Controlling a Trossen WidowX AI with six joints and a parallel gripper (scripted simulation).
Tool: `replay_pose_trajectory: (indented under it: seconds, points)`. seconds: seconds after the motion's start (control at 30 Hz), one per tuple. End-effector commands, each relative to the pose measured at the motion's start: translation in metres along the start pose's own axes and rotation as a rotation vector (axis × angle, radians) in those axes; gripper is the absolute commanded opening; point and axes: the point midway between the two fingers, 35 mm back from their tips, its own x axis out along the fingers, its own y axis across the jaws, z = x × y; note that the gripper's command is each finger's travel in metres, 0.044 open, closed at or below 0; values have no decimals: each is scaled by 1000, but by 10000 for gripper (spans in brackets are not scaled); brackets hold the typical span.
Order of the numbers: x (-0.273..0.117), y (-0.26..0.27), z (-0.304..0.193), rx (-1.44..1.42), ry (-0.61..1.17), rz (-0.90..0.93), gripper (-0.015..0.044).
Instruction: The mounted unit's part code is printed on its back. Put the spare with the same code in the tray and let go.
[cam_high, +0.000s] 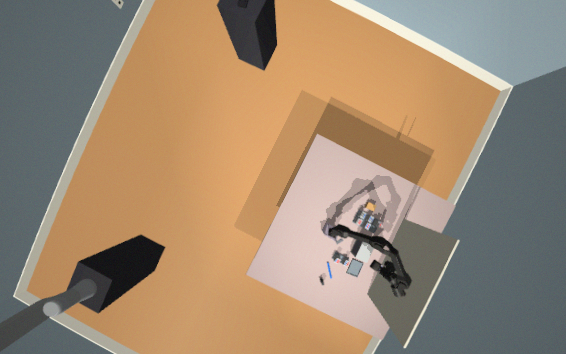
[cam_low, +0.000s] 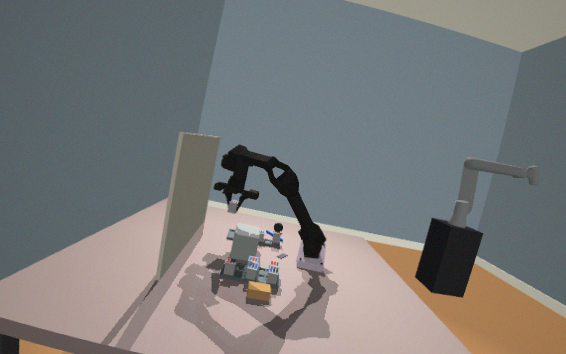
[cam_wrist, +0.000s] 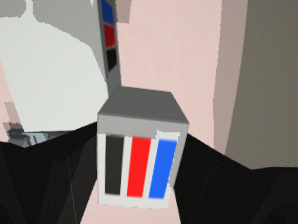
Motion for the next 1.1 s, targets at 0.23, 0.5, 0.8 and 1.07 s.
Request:
replay_pose_trajectory:
  seconds: [0.23,0.5,0.8,1.07]
  points:
    - [5,0,-74,-35,-9,8,0]
    - [13,9,-123,-58,-25,12,0]
    - [18,15,-148,-74,-36,14,0]
    - [23,14,-148,-74,-36,13,0]
